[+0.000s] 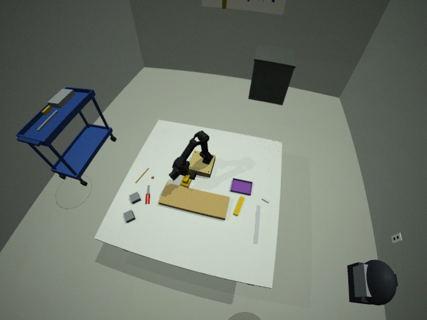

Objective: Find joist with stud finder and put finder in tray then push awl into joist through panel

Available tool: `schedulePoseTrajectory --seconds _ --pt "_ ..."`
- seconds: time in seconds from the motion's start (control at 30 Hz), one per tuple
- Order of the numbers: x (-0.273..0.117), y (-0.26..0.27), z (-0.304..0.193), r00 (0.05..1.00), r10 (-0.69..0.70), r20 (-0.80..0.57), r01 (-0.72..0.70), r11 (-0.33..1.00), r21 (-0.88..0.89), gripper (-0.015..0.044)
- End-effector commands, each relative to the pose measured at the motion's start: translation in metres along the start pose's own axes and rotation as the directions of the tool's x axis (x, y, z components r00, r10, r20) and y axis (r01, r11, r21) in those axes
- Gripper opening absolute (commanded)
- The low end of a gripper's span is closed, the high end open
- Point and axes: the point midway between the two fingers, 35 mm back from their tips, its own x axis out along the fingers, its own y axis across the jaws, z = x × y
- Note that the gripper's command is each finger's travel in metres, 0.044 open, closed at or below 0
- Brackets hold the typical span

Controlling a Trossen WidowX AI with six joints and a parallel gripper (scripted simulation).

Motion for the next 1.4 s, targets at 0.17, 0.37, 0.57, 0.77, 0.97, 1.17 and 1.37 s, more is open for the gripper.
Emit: schedulePoseTrajectory --seconds 0.17,0.37,0.57,0.77,0.97,1.17,1.37 --pt "0.016 0.0 -0.002 1.0 0.0 0.009 0.0 1.0 -0.006 0.044" --pt "0.025 -0.001 -0.004 1.0 0.0 0.009 0.0 1.0 -0.006 0.044" --pt "0.035 -0.001 -0.006 1.0 0.0 0.009 0.0 1.0 -0.006 0.044" --pt "0.04 -0.001 -0.007 1.0 0.0 0.009 0.0 1.0 -0.006 0.0414" --pt "0.04 -0.001 -0.007 1.0 0.0 0.009 0.0 1.0 -0.006 0.0315" --pt "0.04 -0.001 -0.007 1.0 0.0 0.009 0.0 1.0 -0.006 0.0275" --pt "0.04 -0.001 -0.007 1.0 0.0 0.009 0.0 1.0 -0.006 0.0235"
